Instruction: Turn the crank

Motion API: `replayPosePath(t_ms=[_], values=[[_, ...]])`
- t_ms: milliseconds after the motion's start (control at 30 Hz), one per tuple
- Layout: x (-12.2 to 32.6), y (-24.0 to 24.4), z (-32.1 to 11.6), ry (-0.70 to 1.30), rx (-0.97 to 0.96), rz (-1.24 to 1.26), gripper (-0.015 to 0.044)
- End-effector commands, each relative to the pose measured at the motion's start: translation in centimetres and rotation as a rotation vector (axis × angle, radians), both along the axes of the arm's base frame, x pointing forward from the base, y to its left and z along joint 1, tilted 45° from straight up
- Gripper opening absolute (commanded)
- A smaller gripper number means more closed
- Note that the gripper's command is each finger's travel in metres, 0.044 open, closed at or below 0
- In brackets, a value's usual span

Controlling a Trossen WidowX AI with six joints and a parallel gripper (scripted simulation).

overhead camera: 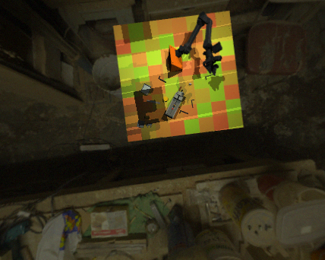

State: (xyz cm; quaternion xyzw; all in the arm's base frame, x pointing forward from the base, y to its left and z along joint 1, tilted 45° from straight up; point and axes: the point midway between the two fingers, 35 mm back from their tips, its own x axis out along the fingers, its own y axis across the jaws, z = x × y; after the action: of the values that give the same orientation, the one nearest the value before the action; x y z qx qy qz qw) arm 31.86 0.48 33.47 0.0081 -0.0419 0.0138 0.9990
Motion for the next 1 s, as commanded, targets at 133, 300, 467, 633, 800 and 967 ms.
replayPosePath(t_ms=[133, 300, 467, 633, 800, 967], values=[[1.7, -0.5, -1.1, 0.069, 0.004, 0.008, 0.044], [4.0, -1.4, -3.0, 0.168, 0.018, 0.02, 0.044], [6.2, -2.3, -5.0, 0.265, 0.048, 0.039, 0.044], [8.1, -3.4, -7.2, 0.361, 0.087, 0.057, 0.044], [9.8, -4.6, -9.6, 0.455, 0.137, 0.073, 0.044], [11.3, -5.9, -12.2, 0.544, 0.197, 0.089, 0.044]])
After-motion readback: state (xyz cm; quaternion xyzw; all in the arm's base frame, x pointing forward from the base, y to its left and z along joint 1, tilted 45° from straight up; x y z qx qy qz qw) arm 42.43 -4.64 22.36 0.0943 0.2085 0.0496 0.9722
